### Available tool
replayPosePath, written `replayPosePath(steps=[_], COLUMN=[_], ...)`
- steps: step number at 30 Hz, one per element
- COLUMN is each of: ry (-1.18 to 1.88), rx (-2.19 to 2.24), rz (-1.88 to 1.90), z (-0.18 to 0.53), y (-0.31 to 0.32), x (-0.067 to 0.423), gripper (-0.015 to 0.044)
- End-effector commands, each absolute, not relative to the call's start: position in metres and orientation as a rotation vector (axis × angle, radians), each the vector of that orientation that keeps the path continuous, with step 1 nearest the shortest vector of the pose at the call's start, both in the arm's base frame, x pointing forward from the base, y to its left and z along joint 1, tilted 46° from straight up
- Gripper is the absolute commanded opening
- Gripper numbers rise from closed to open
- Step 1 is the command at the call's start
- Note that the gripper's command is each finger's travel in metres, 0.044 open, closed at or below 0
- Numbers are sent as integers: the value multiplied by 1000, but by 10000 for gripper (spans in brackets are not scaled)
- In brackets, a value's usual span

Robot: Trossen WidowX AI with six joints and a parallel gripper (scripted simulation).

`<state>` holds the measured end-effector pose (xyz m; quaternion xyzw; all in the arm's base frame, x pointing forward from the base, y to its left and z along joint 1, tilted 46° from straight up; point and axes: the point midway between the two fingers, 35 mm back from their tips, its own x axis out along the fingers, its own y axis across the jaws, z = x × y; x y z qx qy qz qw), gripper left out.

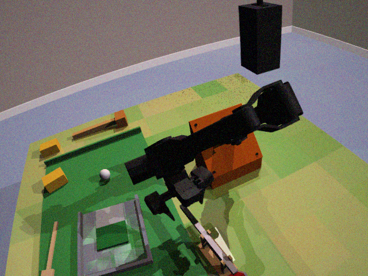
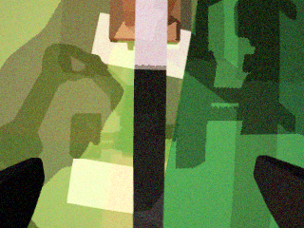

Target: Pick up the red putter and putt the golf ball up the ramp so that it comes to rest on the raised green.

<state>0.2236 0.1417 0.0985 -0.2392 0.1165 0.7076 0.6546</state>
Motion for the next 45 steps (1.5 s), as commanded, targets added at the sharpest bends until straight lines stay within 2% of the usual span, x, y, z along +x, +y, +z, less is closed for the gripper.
replayPosePath(steps=[1, 30, 45], ry=[271, 268, 254], rx=[-531, -529, -537], rz=[1606, 1606, 1606], z=[93, 65, 68], y=[146, 177, 176], x=[223, 223, 224], gripper=[440, 440, 46])
